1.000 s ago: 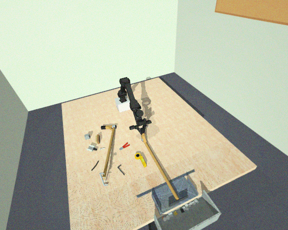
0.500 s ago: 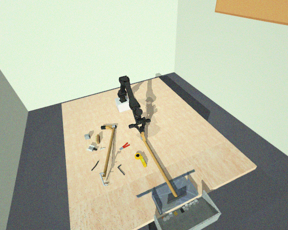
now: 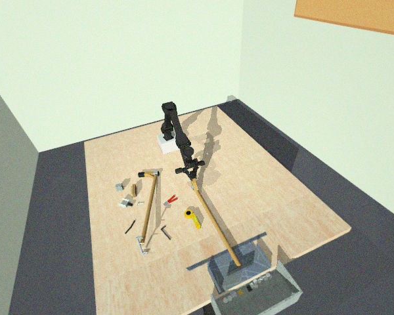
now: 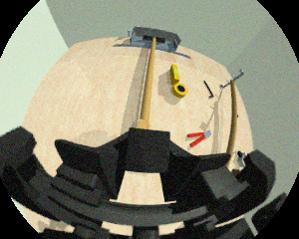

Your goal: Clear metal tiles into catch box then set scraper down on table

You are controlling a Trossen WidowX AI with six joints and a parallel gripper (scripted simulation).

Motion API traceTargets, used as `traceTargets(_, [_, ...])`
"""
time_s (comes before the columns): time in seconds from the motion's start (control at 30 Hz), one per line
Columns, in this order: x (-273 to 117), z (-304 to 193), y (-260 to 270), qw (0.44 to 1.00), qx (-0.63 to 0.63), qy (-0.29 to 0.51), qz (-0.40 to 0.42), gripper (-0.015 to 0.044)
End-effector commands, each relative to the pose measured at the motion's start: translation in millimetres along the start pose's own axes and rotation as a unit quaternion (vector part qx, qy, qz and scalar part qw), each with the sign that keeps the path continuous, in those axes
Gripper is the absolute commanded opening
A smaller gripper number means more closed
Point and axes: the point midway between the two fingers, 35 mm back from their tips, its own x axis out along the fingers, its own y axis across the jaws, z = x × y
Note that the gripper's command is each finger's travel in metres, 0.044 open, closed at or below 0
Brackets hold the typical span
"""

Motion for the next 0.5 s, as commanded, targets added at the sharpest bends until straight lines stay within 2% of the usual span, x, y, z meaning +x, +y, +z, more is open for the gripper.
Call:
traceTargets(0.0, [-6,1,0,1.000,0.002,-0.007,-0.001,0.0000])
traceTargets(0.47, [-18,-12,0,1.000,0.002,-0.007,-0.001,0.0000])
